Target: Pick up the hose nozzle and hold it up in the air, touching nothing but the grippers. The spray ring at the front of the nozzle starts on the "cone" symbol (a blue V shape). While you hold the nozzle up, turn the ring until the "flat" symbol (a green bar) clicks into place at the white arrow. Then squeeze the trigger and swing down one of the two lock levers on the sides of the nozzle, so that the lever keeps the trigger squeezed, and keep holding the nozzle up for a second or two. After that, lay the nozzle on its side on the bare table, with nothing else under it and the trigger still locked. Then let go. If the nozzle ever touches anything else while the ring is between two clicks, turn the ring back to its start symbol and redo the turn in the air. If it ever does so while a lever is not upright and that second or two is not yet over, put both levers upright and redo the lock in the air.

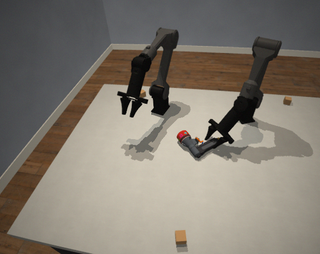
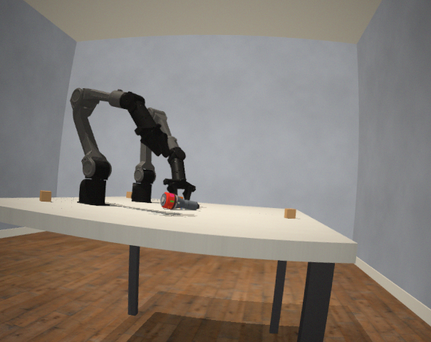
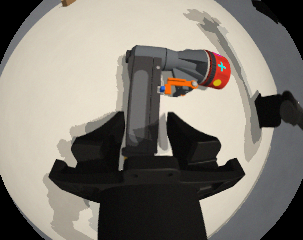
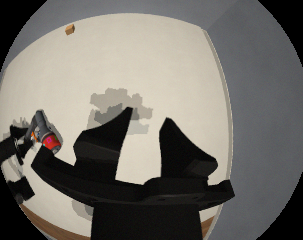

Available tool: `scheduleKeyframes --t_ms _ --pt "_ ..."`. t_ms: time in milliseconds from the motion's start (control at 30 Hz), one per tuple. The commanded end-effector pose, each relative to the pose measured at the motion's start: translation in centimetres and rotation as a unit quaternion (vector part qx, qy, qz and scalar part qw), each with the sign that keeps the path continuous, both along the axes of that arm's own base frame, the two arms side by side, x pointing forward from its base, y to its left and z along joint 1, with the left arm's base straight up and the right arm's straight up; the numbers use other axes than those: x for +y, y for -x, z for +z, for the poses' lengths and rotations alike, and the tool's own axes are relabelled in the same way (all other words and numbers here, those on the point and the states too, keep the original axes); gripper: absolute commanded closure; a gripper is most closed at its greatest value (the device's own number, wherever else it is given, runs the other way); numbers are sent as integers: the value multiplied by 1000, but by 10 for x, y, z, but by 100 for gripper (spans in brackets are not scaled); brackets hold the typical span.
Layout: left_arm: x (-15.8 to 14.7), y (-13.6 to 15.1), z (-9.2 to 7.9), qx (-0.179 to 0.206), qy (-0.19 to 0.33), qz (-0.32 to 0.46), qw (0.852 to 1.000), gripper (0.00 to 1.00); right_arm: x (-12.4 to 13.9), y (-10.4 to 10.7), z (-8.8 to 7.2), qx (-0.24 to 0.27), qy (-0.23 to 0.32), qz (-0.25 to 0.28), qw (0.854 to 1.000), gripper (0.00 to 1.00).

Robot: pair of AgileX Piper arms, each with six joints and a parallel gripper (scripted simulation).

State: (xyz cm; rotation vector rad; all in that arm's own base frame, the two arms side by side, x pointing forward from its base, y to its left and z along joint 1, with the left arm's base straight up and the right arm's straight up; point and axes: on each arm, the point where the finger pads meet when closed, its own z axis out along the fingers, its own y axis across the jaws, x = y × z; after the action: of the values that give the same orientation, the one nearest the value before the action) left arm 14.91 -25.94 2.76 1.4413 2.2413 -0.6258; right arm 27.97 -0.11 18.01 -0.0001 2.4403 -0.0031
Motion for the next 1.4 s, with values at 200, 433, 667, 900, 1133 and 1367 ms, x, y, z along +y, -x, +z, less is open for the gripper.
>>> scheduleKeyframes --t_ms 200,433,667,900,1133,1367 --pt "4 0 5 -8 6 -2 1000 31 0 0 1 -2 0 0 1000 50" --pt "5 1 6 -4 9 1 1000 31 0 0 1 -2 0 0 1000 50" --pt "16 1 24 -20 34 12 999 31 0 0 1 -2 0 0 1000 50" --pt "16 -1 26 -22 39 19 999 31 0 0 1 -1 0 0 1000 50" --pt "18 -19 34 -44 47 45 997 31 0 0 1 -1 0 0 1000 50" --pt "28 -58 52 -94 57 106 988 31 0 0 1 0 0 0 1000 50"
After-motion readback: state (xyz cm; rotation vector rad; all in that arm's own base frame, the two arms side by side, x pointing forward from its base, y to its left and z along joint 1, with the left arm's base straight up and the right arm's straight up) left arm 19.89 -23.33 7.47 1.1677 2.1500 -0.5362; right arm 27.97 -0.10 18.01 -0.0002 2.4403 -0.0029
